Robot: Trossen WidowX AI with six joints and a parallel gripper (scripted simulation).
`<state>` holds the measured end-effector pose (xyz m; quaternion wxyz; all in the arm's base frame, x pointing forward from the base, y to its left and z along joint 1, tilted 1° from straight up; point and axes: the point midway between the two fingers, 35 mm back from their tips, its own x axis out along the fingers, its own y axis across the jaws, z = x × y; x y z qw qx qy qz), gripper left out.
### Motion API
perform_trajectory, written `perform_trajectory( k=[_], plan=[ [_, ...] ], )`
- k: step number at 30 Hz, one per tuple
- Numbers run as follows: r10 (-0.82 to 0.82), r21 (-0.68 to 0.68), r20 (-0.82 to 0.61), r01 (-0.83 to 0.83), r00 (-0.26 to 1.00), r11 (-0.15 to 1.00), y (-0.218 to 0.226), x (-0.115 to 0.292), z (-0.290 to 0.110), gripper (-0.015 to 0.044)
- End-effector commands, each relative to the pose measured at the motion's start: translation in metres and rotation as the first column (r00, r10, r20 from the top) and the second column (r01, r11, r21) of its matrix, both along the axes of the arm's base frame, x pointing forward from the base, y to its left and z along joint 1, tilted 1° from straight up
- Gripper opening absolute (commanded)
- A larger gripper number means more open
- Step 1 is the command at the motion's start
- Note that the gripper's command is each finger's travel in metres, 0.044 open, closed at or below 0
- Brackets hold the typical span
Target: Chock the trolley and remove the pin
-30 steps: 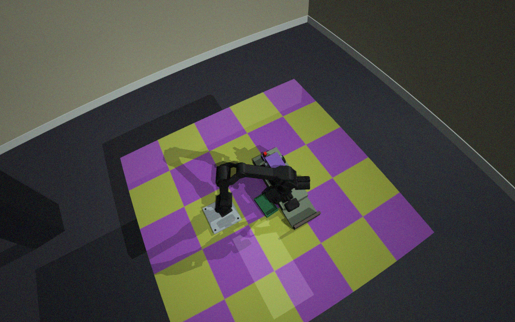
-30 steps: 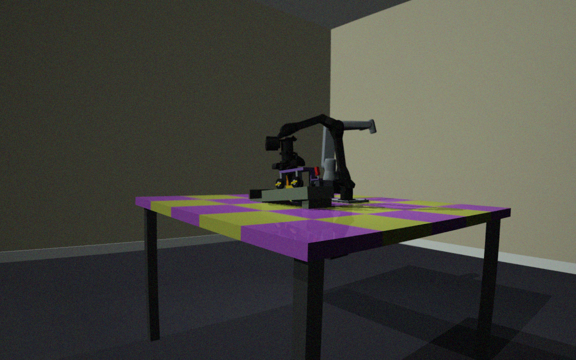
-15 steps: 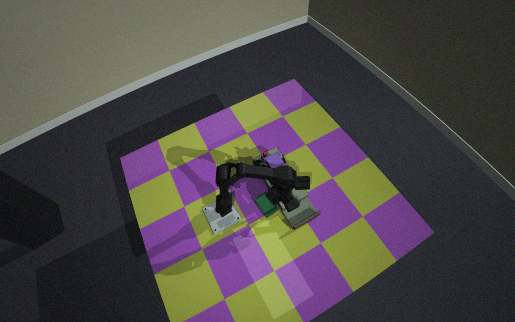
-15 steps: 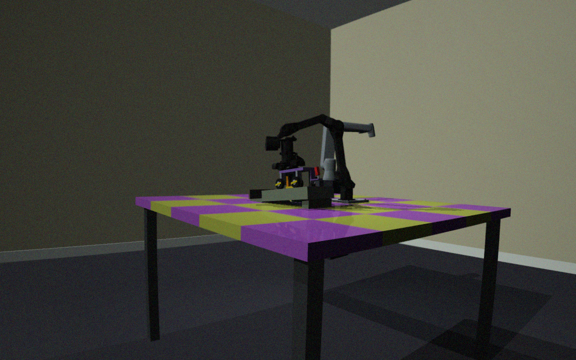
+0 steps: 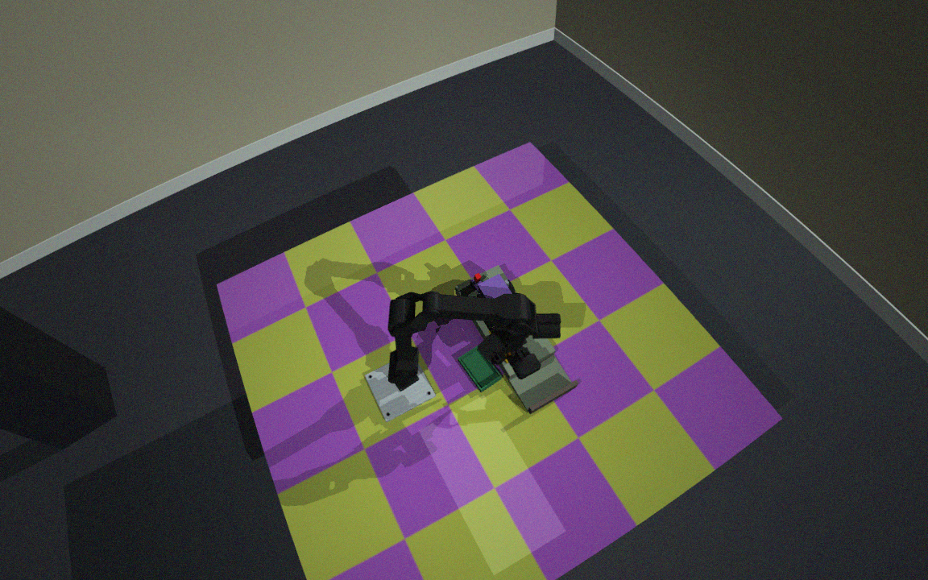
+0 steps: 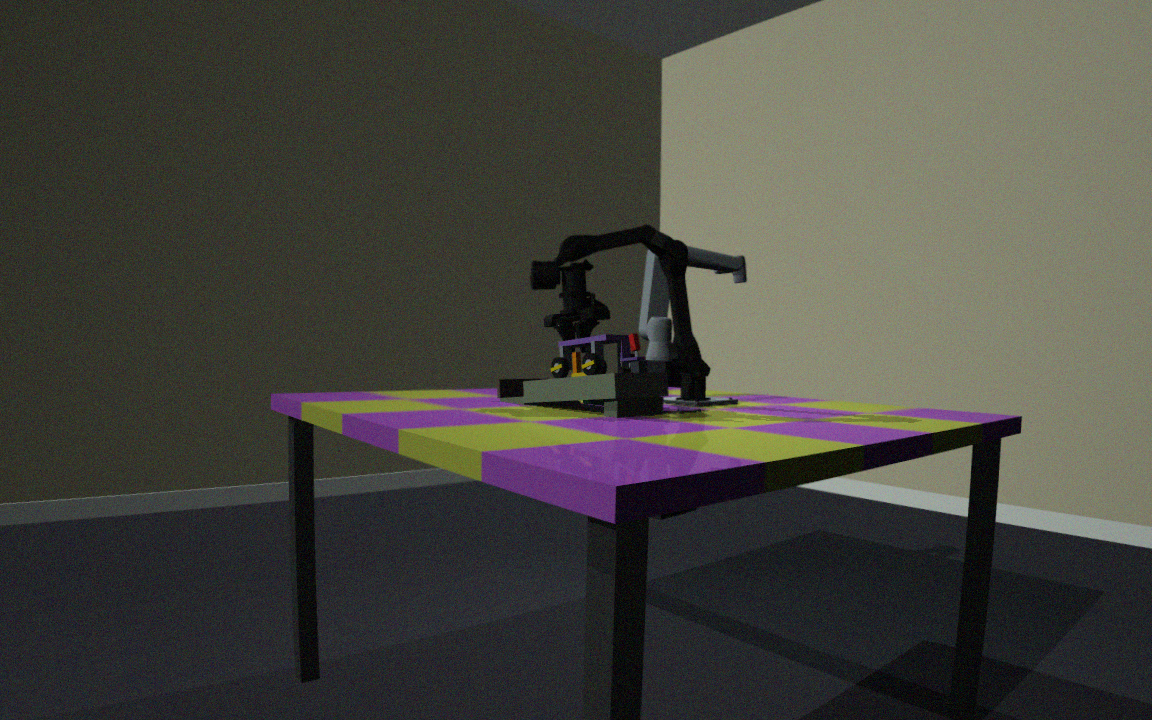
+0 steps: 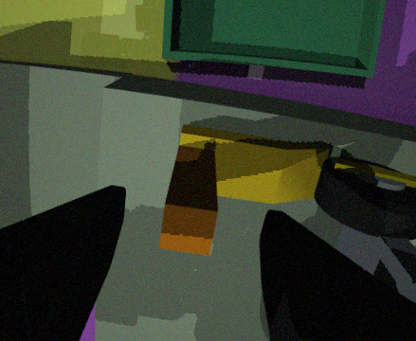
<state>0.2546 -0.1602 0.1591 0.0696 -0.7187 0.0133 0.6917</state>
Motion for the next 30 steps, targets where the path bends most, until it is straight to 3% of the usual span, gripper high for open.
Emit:
perform_trajectory(
  k=[1,7,11,15,22,30],
  plan=[
    [0.004,0.000,0.008,-0.004,1.000,1.000,-0.001,0.000,0.014,0.0190],
    [0.004,0.000,0.008,-0.004,1.000,1.000,-0.003,0.001,0.029,0.0190],
    [-0.001,-0.001,0.002,0.001,1.000,1.000,-0.002,0.000,0.021,0.0295],
    [0.054,-0.028,0.112,-0.051,0.992,0.998,-0.007,0.011,0.036,0.0190],
    [0.435,-0.043,0.152,-0.434,0.887,0.900,0.045,0.039,0.045,0.0190],
    [0.780,-0.076,0.193,-0.783,0.596,0.617,0.111,0.057,0.056,0.0190]
  ],
)
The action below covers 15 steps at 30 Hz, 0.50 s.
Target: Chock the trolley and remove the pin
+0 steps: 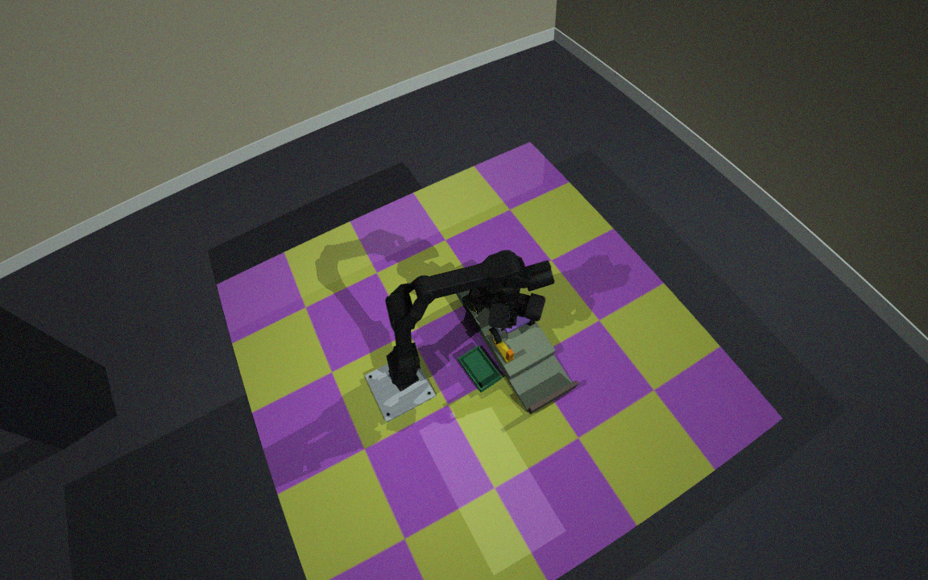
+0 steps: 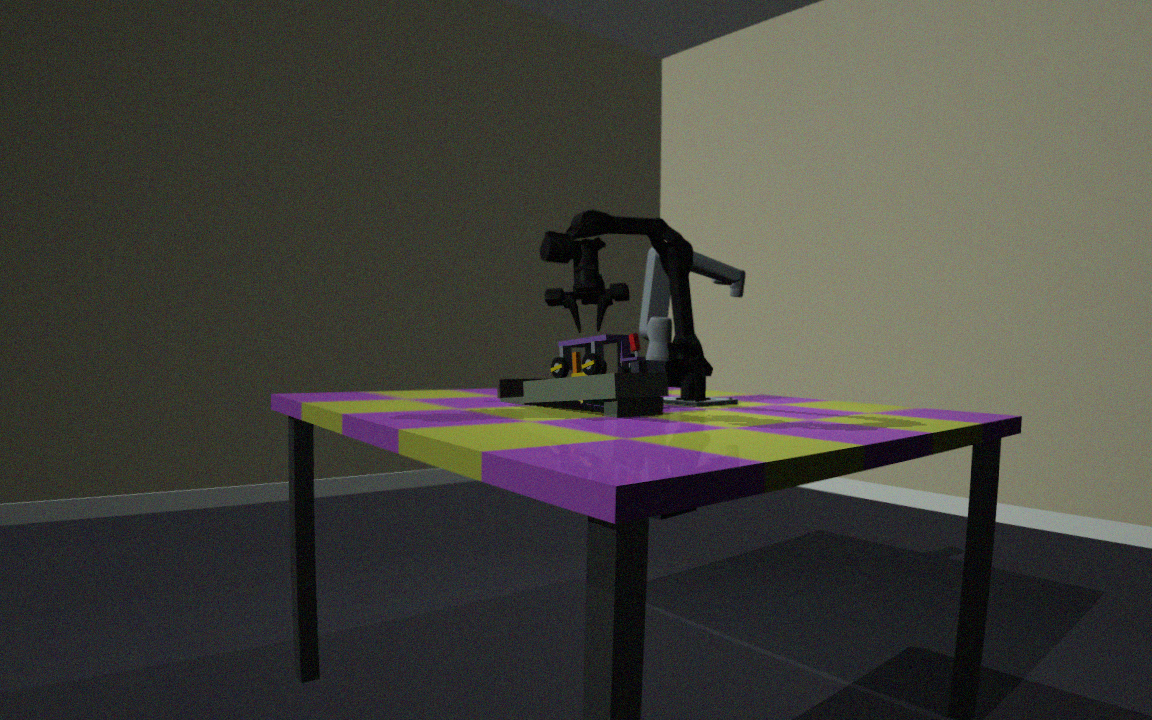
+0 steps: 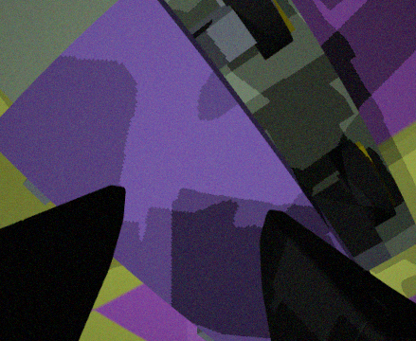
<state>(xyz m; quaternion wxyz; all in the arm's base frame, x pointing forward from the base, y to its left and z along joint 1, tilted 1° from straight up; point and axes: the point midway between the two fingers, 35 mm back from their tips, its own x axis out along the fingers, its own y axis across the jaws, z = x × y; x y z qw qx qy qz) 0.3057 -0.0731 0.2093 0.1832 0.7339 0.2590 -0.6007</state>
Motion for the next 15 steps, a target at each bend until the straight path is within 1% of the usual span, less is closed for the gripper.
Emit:
perform_trajectory(
  k=[1,5,10,12,15],
  plan=[
    [0.216,0.000,0.035,-0.216,0.976,0.976,0.032,0.007,0.007,0.0190],
    [0.430,-0.006,0.065,-0.430,0.901,0.903,0.066,0.010,0.013,0.0190],
    [0.663,-0.021,0.105,-0.665,0.741,0.747,0.109,0.008,0.019,0.0190],
    [0.716,-0.027,0.116,-0.718,0.689,0.696,0.120,0.006,0.021,0.0190],
    [0.722,-0.027,0.117,-0.724,0.682,0.689,0.121,0.006,0.021,0.0190]
  ],
)
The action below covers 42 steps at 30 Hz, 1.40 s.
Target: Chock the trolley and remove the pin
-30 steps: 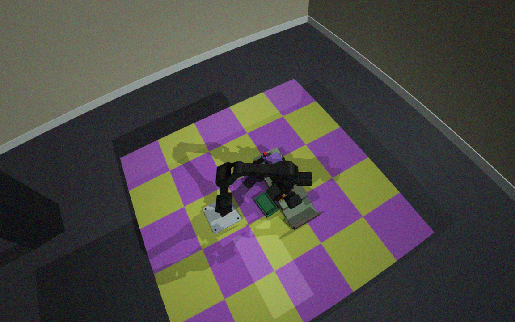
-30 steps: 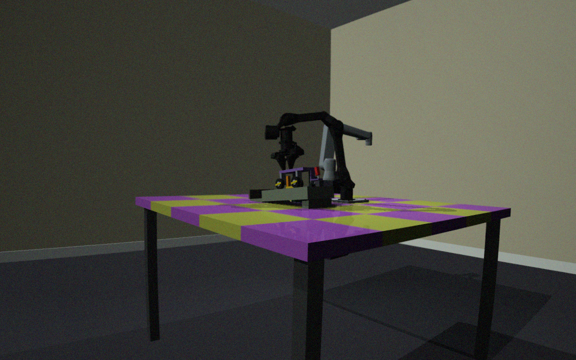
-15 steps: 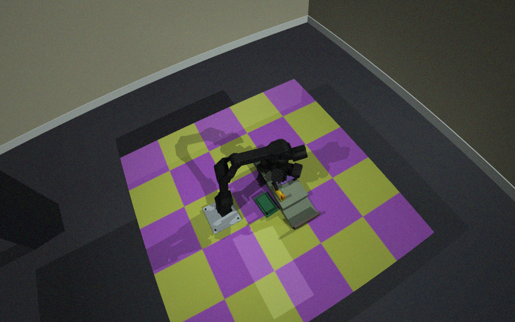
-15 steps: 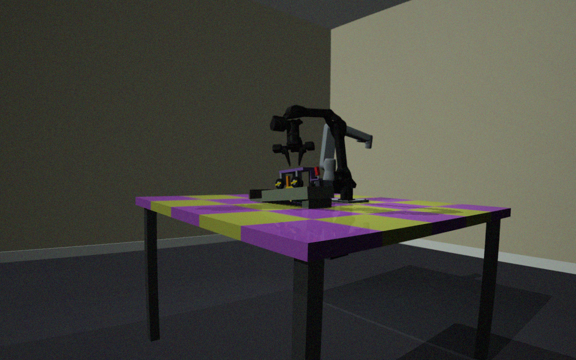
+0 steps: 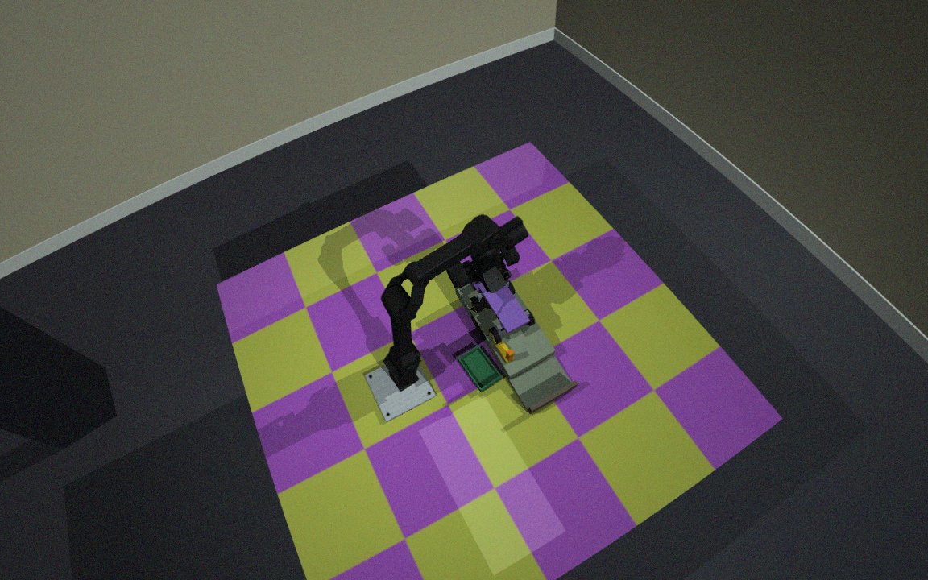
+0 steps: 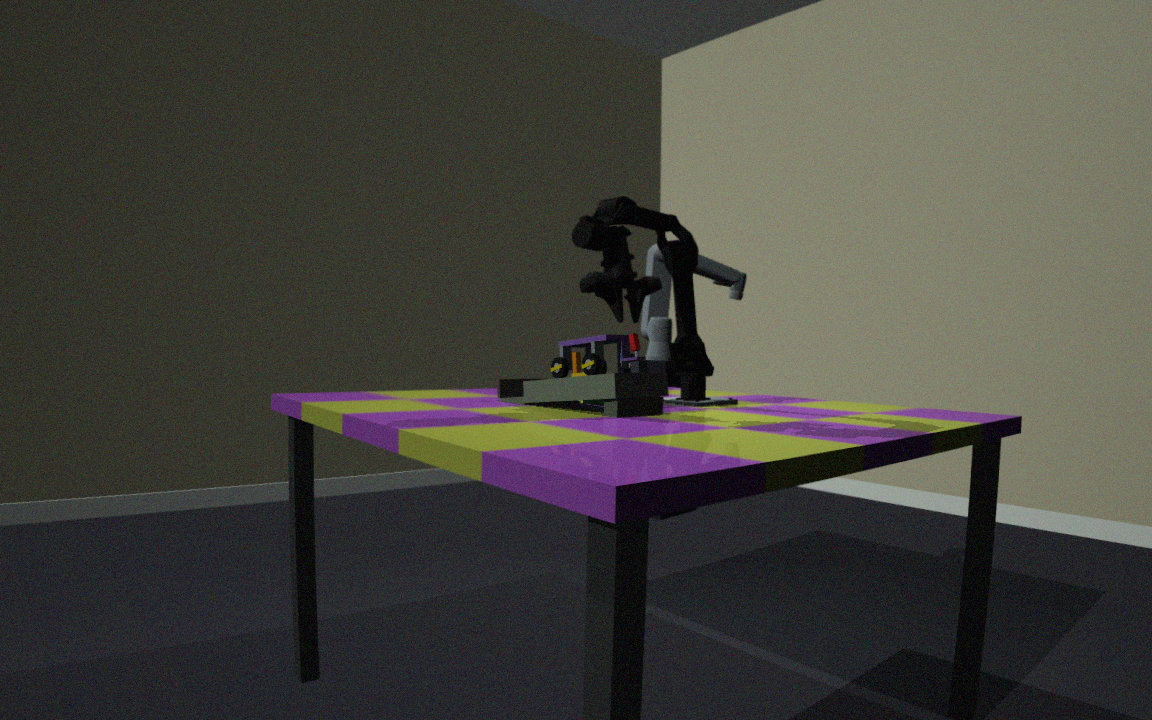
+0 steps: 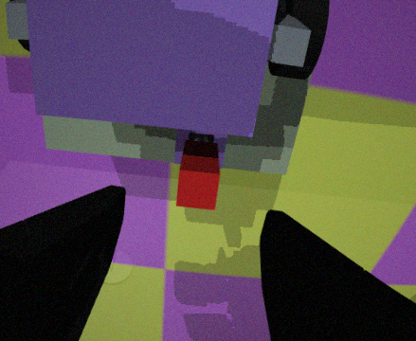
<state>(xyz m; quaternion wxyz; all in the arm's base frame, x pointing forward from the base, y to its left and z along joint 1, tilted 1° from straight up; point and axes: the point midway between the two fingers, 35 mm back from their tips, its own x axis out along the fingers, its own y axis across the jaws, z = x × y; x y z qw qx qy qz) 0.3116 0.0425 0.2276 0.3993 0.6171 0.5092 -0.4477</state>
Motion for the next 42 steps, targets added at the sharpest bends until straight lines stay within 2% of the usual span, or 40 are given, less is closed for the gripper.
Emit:
perform_trajectory(
  k=[1,42],
  plan=[
    [0.049,0.004,0.014,-0.049,0.999,0.999,0.006,0.000,0.003,0.0190],
    [0.049,0.005,0.015,-0.049,0.999,0.999,0.019,0.005,-0.043,0.0190]
  ],
)
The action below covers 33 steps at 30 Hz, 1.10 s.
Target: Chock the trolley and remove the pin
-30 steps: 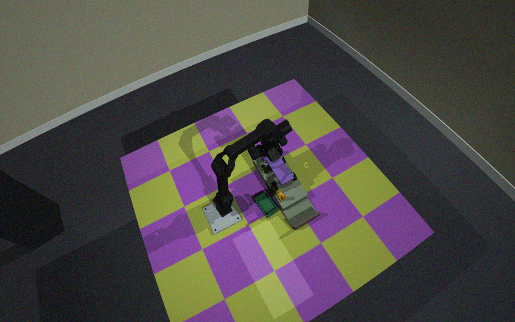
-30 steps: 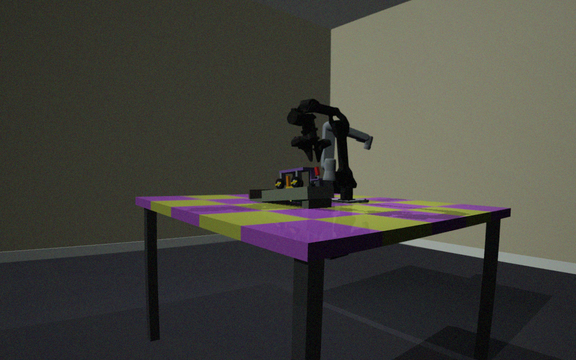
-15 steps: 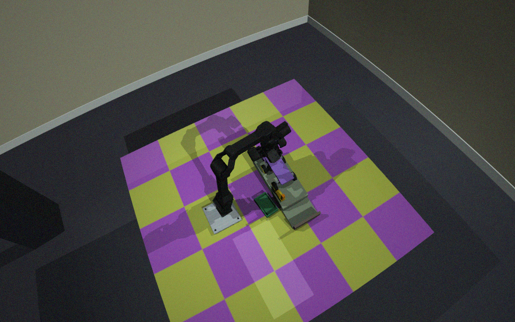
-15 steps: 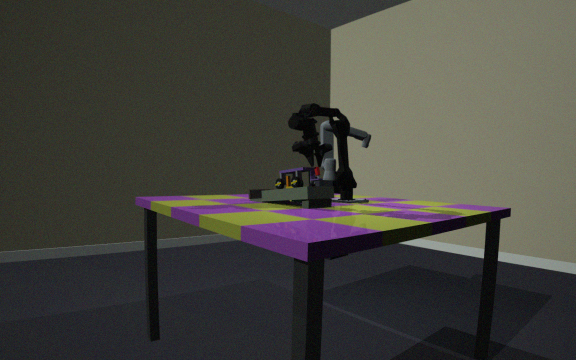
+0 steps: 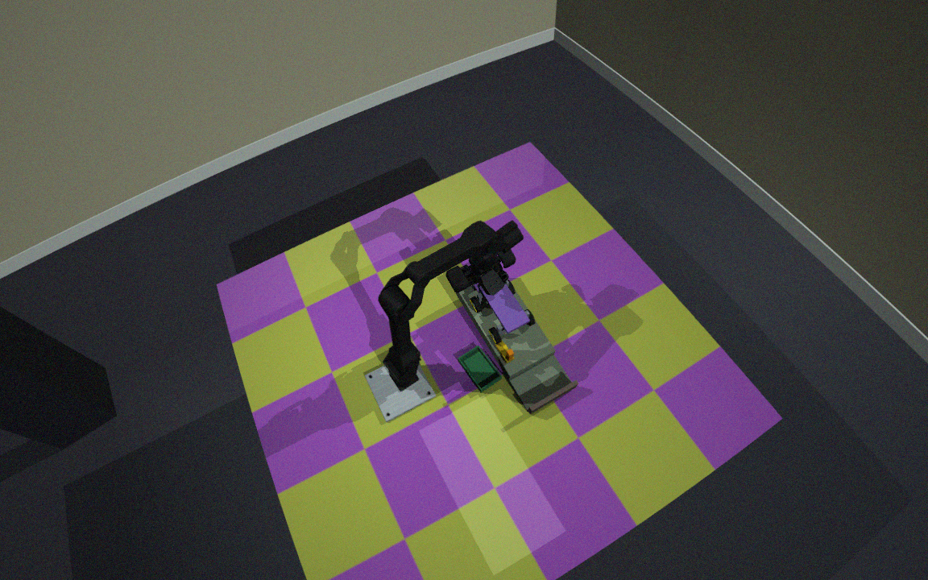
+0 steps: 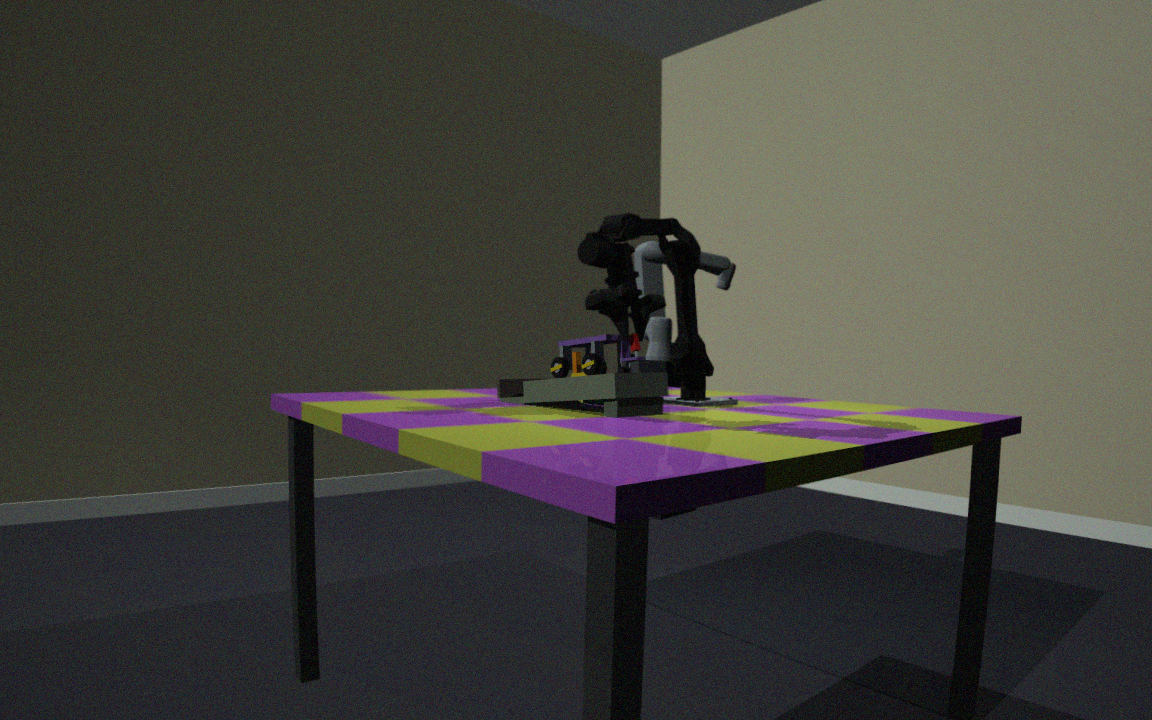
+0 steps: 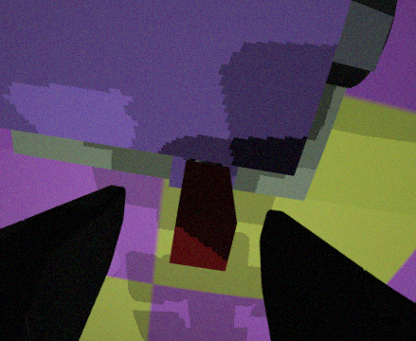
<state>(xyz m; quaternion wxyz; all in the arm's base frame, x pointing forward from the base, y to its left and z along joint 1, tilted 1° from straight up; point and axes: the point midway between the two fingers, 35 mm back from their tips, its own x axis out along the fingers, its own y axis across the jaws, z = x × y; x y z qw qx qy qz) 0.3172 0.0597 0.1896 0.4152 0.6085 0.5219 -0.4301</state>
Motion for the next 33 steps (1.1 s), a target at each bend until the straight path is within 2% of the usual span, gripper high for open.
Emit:
perform_trajectory(
  k=[1,16,20,29,30,33],
  plan=[
    [-0.004,0.003,-0.006,0.004,1.000,1.000,0.002,0.000,-0.007,0.0190],
    [-0.004,0.003,-0.006,0.004,1.000,1.000,0.008,0.000,-0.026,0.0190],
    [0.000,0.002,-0.002,0.000,1.000,1.000,0.007,0.001,-0.022,0.0085],
    [0.000,0.002,-0.002,0.000,1.000,1.000,0.007,0.001,-0.022,0.0025],
    [0.000,0.002,-0.002,0.000,1.000,1.000,0.007,0.001,-0.022,0.0000],
    [-0.001,0.002,-0.003,0.001,1.000,1.000,0.007,0.001,-0.021,0.0000]
  ],
)
